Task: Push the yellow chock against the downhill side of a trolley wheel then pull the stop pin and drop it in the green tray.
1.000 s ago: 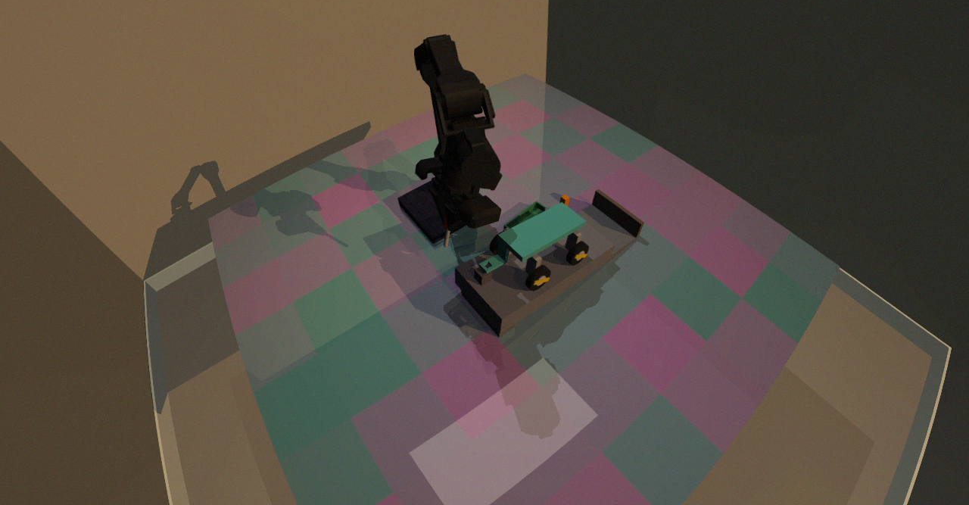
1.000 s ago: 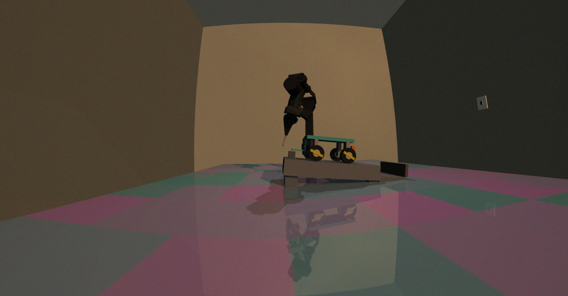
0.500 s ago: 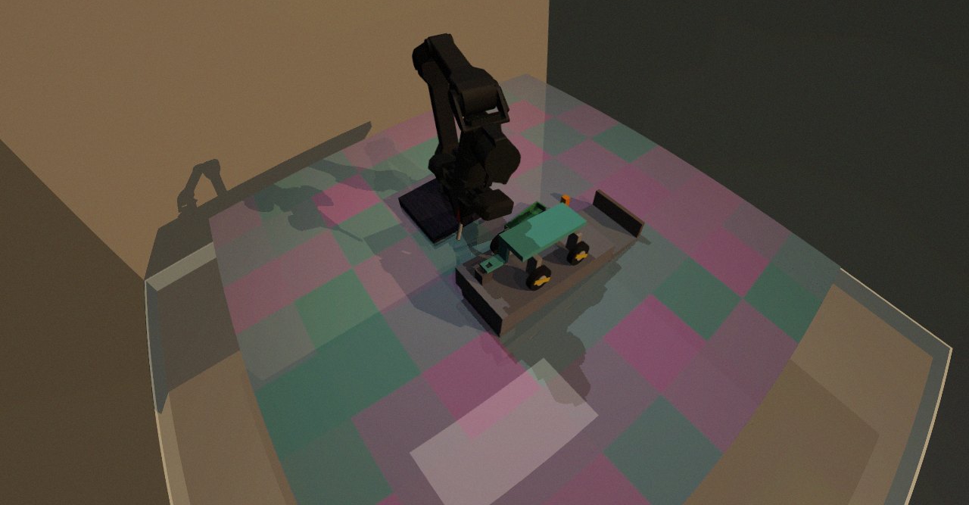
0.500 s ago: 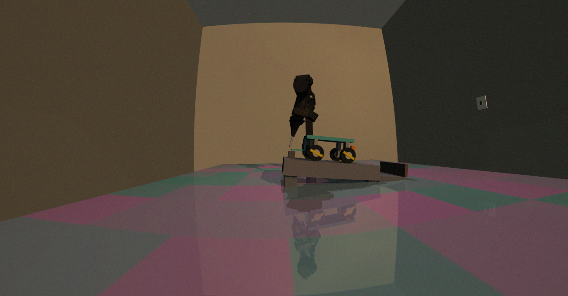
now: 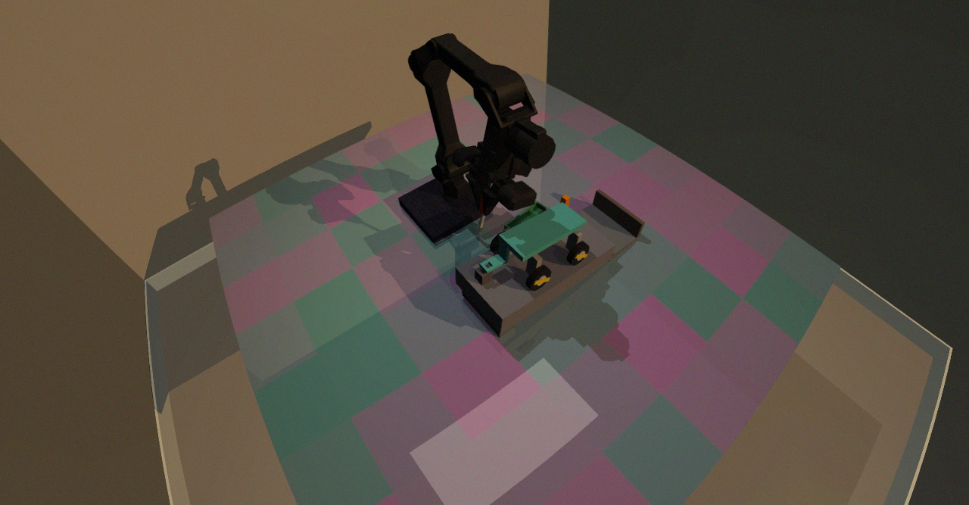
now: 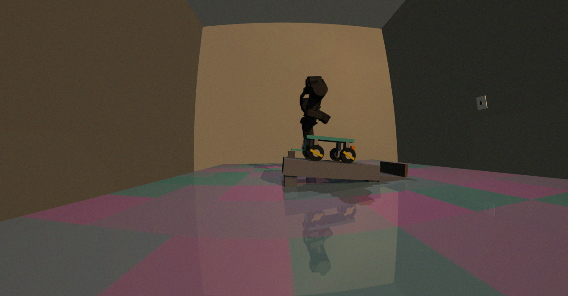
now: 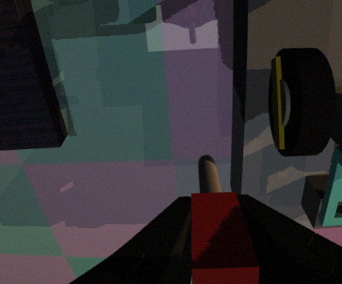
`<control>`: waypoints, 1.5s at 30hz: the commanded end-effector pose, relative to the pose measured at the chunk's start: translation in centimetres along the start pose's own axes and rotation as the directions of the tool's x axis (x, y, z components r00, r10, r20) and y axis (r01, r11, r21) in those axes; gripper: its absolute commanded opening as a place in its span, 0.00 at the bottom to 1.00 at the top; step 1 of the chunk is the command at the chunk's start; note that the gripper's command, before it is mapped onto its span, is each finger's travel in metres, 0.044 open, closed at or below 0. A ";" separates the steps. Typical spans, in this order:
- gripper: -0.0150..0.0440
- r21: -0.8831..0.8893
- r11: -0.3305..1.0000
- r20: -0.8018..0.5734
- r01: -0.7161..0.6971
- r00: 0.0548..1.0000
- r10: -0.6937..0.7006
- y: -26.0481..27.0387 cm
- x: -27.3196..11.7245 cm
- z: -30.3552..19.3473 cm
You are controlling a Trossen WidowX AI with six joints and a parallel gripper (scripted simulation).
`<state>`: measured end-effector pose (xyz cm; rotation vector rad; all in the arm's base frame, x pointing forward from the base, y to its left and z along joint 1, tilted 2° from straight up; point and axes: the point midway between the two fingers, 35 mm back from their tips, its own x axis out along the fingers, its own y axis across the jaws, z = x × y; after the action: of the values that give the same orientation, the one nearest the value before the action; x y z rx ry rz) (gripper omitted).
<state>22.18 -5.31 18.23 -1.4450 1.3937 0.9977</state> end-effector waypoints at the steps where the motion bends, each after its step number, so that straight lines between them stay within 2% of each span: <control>1: 0.25 0.000 1.000 -0.003 -0.003 1.000 0.003 0.1 -0.1 1.4; 39: 0.25 0.000 1.000 0.011 -0.005 1.000 0.005 0.4 -1.8 15.1; 45: 0.25 -0.005 1.000 0.012 -0.004 1.000 0.005 0.5 -1.9 15.6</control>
<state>21.94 9.88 15.23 -1.4402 1.3915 1.0110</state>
